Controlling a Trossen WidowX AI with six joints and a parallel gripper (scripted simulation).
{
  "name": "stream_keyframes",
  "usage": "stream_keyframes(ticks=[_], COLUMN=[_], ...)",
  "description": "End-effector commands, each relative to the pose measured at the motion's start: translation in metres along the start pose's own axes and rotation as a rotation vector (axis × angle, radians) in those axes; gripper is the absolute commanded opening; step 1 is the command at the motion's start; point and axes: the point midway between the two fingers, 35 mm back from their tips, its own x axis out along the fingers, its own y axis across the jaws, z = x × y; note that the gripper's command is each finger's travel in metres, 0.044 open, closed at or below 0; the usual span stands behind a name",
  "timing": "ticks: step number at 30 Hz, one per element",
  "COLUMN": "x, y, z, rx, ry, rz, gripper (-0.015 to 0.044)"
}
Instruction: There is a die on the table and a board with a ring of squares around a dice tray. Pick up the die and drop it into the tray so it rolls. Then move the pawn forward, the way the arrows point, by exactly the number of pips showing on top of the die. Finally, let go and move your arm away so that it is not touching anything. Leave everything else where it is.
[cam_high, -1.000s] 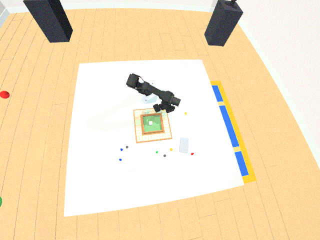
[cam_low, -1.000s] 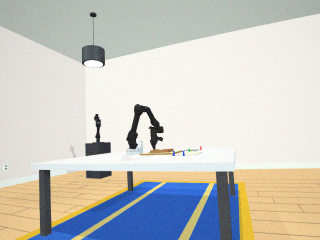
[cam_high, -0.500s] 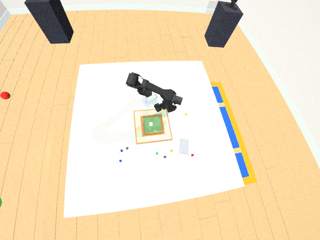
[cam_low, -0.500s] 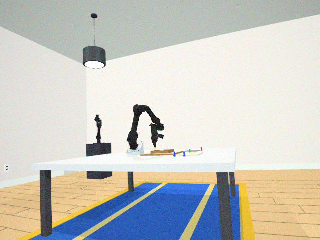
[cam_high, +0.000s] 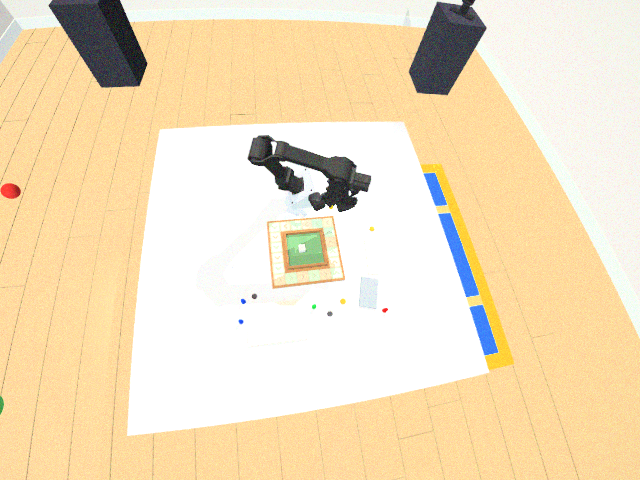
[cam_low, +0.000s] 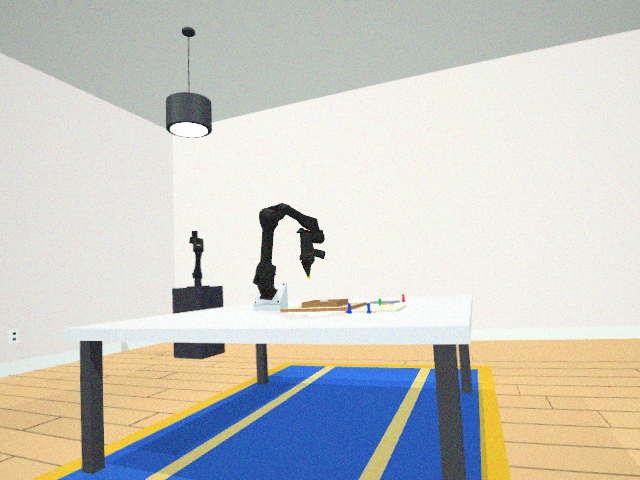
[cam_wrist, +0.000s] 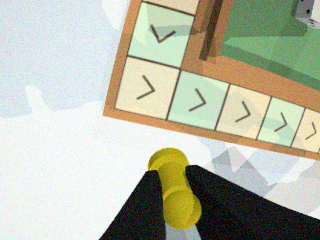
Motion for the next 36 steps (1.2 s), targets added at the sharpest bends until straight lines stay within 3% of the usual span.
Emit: stream_keyframes(ticks=[1,21,36], x=[-0.007,0.067,0.105], y=[-0.001,-0.043,-0.044], z=[-0.001,-0.008,-0.009], rx=[0.007,0.008,0.009], ry=[0.002,0.002,0.002], rz=[0.004,-0.001,-0.003], gripper=[0.0000,0.0000,0.0000])
